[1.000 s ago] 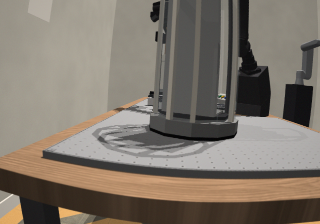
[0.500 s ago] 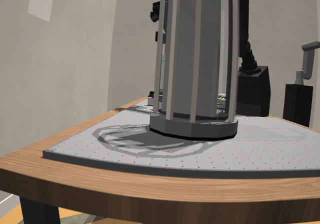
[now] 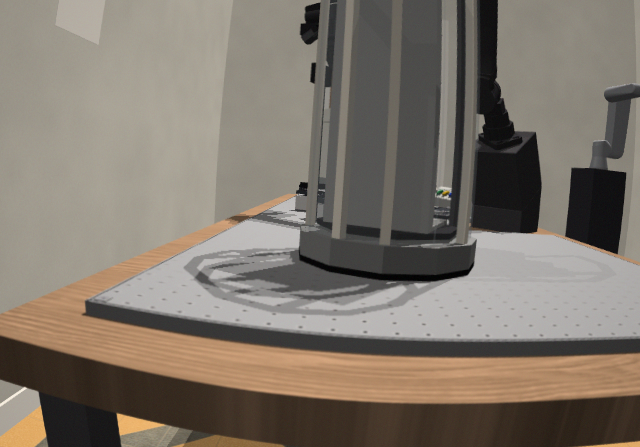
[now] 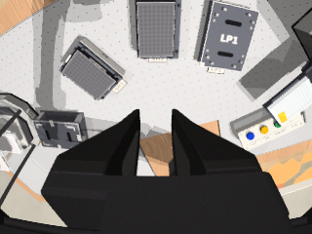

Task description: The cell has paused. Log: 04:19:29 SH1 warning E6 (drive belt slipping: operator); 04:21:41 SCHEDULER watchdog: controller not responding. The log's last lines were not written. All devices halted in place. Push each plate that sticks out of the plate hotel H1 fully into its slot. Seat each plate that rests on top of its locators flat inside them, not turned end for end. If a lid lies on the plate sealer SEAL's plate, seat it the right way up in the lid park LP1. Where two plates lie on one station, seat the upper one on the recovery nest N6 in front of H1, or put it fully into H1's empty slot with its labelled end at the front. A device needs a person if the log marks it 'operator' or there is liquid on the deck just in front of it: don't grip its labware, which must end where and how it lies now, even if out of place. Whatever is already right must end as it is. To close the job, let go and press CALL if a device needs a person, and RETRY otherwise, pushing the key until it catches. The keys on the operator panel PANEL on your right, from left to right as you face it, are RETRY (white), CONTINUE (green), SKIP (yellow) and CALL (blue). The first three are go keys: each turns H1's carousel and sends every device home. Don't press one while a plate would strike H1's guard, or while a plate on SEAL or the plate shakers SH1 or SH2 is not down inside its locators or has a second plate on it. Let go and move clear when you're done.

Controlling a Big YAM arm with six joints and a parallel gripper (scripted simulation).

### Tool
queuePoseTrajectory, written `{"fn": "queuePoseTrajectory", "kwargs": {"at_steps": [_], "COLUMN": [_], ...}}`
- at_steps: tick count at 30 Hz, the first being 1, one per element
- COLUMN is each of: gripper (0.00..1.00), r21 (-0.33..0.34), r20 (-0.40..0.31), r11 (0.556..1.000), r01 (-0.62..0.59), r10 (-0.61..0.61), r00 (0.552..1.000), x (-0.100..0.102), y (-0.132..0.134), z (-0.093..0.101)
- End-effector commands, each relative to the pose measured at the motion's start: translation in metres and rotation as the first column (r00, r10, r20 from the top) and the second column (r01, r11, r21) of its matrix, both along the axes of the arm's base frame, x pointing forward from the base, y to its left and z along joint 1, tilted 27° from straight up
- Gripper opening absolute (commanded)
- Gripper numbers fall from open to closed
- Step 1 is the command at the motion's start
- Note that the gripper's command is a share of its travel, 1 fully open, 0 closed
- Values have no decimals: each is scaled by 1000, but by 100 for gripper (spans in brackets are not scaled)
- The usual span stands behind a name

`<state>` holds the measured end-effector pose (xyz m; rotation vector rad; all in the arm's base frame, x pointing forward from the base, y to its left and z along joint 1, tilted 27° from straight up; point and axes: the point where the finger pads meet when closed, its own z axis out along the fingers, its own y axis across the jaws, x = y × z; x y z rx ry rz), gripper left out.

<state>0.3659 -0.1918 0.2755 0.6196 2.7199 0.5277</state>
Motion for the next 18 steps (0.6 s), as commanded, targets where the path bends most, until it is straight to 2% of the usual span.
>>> {"fn": "queuePoseTrajectory", "kwargs": {"at_steps": [1, 9, 11, 12, 14, 15, 18], "gripper": [100, 100, 100, 100, 100, 100, 100], "r21": [2, 2, 2, -17, -13, 2, 2], "r20": [-6, -6, -6, 22, 17, -6, -7], "r11": [1000, 1000, 1000, 1000, 1000, 1000, 1000], "r01": [3, 3, 3, 26, 3, 3, 3], "r10": [-3, -3, -3, -25, -3, -3, -3], "r00": [1000, 1000, 1000, 999, 1000, 1000, 1000], "x": [11, 24, 24, 20, 28, 32, 37], "y": [4, 16, 16, 10, 21, 21, 26], "z": [-15, -51, -51, -41, -53, -68, -82]}}
